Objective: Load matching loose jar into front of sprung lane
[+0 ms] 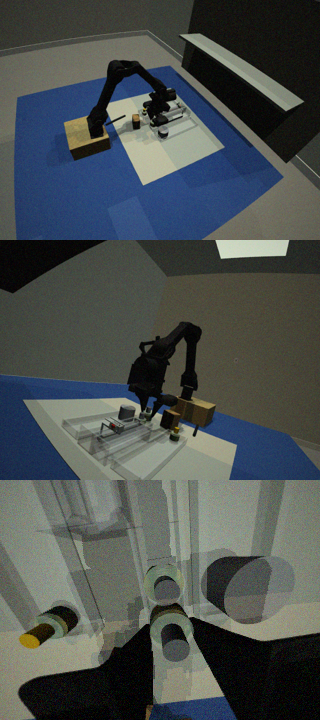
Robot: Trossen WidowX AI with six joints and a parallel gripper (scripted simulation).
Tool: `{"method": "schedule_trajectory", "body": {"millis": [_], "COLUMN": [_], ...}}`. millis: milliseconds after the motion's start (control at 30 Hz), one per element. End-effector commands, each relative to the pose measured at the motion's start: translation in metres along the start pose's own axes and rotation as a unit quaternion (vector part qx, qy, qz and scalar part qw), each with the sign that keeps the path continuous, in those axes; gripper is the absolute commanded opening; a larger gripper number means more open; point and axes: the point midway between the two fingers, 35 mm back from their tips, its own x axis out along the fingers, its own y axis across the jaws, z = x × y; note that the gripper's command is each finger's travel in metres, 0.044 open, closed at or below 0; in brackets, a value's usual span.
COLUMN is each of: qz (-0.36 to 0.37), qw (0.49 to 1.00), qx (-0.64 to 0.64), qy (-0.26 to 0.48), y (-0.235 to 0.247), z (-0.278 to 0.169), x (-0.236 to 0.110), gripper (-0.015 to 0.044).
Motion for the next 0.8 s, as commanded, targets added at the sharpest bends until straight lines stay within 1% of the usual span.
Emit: {"method": "schedule_trajectory", "body": {"millis": [0, 767], "qz": [-0.001, -0.001], "qw": [1.0, 1.0], "qx": [0.001, 0.001], "qy": [-0.019, -0.019], "y": [-0.0002, -0.0002], "z": [0.0127, 0.0147], "x": [-0.006, -0.006], "gripper": [0.0, 0.0]}}
